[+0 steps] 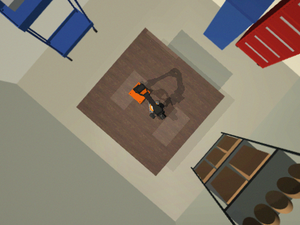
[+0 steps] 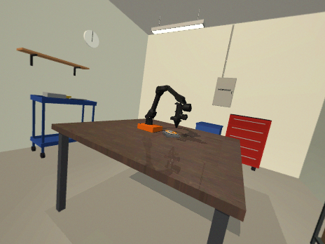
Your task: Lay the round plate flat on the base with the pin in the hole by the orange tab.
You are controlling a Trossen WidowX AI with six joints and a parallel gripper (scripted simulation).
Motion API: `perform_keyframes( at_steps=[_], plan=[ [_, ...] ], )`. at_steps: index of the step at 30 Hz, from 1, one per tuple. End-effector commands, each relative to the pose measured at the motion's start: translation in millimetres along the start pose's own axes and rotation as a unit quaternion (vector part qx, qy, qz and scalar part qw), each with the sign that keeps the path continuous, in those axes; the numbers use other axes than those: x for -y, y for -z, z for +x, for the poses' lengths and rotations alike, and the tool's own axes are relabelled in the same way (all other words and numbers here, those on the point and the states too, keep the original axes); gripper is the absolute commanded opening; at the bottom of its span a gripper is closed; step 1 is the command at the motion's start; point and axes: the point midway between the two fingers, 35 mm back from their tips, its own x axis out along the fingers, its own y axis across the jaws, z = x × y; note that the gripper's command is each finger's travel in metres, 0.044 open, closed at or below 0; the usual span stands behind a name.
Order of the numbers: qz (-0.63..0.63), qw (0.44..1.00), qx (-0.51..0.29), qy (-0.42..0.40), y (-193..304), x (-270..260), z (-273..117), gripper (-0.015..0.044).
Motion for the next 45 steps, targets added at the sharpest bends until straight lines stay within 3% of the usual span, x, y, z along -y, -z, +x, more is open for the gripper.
perform_keyframes(
  at_steps=[1,7,45],
  plan=[
    [-0.005,1.000,-0.007,-0.002,2.5,-0.6,19.5,0.0000],
    [-0.005,1.000,-0.007,-0.002,4.6,0.7,44.4,0.0000],
    [-0.005,1.000,-0.008,0.000,35.4,30.1,45.8,0.0000]
  ],
)
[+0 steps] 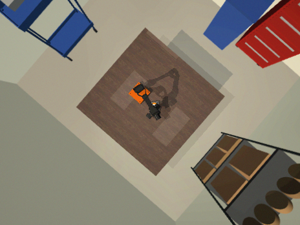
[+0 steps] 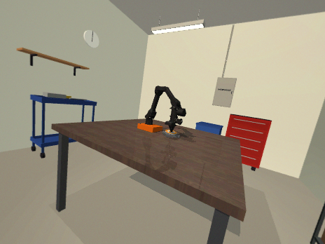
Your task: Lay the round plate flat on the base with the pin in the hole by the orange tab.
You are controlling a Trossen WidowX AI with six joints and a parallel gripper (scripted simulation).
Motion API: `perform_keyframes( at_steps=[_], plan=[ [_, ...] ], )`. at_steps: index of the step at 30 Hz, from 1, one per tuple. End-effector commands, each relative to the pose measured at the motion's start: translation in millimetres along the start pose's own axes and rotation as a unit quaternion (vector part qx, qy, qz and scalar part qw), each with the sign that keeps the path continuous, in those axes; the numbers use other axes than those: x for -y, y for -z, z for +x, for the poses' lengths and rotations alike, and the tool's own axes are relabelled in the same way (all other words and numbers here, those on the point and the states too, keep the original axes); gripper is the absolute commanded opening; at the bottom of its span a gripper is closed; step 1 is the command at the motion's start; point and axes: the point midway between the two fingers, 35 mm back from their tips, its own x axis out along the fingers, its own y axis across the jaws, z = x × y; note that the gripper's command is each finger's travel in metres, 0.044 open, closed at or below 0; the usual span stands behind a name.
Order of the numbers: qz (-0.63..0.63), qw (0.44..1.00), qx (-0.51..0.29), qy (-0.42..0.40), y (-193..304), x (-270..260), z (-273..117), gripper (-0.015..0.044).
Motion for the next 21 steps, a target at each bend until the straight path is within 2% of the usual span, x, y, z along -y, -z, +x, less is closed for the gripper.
perform_keyframes(
  at_steps=[1,21],
  plan=[
    [0.000,1.000,-0.006,0.001,7.1,2.0,2.0,0.0000],
    [0.000,1.000,-0.006,0.001,24.5,5.0,0.6,0.0000]
  ],
)
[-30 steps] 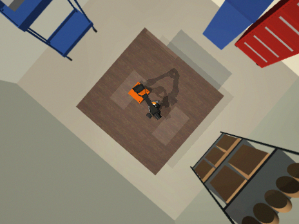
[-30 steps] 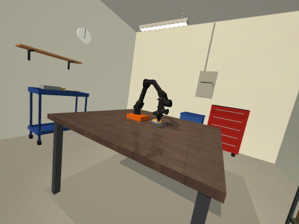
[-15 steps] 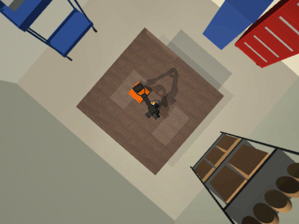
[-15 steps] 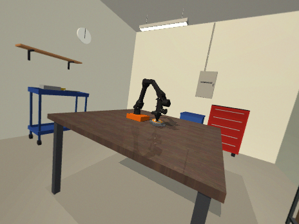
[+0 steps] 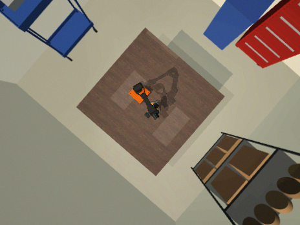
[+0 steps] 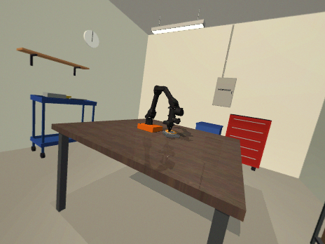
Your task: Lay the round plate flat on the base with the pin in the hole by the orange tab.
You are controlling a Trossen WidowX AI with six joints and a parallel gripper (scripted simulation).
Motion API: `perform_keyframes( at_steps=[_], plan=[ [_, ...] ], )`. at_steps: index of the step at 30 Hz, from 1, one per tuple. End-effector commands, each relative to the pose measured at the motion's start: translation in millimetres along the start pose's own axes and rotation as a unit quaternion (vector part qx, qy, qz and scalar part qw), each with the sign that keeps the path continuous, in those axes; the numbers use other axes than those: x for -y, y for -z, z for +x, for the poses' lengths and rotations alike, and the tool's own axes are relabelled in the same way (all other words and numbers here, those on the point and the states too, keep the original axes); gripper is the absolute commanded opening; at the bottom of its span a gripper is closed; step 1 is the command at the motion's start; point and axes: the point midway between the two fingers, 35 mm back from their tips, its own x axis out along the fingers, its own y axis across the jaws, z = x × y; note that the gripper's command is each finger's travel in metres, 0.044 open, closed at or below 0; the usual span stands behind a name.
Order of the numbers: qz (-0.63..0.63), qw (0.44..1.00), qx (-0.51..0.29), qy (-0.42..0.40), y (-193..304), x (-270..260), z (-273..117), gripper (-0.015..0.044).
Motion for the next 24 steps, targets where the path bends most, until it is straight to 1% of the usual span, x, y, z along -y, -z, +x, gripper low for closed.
perform_keyframes(
  at_steps=[1,24],
  plan=[
    [-0.001,1.000,-0.006,0.000,7.9,-0.3,1.4,0.0000],
    [-0.001,1.000,-0.007,0.000,26.3,-3.8,-1.4,0.0000]
  ],
)
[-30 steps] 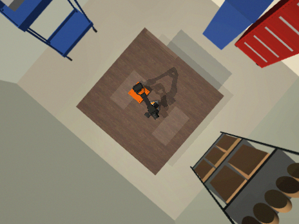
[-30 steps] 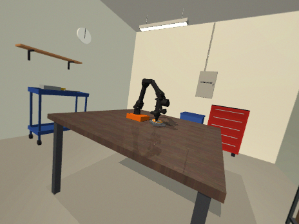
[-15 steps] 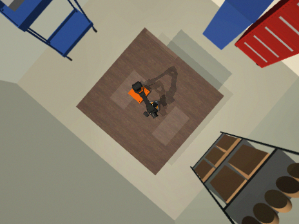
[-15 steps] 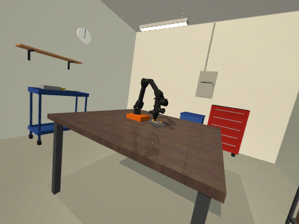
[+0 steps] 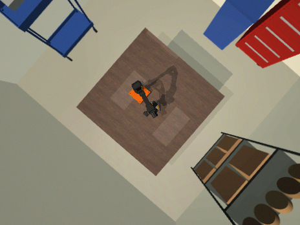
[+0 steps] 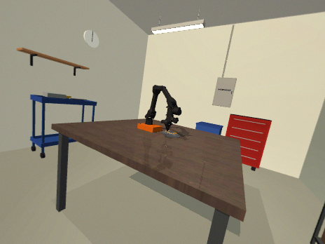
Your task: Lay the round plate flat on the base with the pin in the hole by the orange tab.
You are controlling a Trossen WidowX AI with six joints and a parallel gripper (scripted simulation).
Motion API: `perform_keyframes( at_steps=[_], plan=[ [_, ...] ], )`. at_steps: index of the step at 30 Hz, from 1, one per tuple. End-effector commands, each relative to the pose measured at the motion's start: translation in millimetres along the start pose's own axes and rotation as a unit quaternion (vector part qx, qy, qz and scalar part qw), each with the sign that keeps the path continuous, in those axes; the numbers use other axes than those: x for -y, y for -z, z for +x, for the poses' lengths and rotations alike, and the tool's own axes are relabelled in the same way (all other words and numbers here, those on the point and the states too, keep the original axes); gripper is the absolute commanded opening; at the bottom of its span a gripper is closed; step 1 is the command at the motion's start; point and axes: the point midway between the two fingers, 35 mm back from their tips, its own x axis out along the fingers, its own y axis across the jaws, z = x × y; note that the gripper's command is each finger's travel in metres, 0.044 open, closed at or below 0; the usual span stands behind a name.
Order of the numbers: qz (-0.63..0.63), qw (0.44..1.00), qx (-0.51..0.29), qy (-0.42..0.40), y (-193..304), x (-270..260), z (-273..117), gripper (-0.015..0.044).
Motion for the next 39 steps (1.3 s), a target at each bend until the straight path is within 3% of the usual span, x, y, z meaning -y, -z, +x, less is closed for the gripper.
perform_keyframes(
  at_steps=[1,8,17,39],
  plan=[
    [-0.002,1.000,-0.005,-0.001,5.6,-1.6,1.3,0.0000],
    [-0.002,1.000,-0.005,-0.001,7.4,-2.7,-1.3,0.0000],
    [-0.002,1.000,-0.005,-0.001,11.1,-4.0,-43.4,0.0000],
    [0.000,1.000,-0.006,-0.002,10.6,-4.0,-36.7,0.0000]
  ],
)
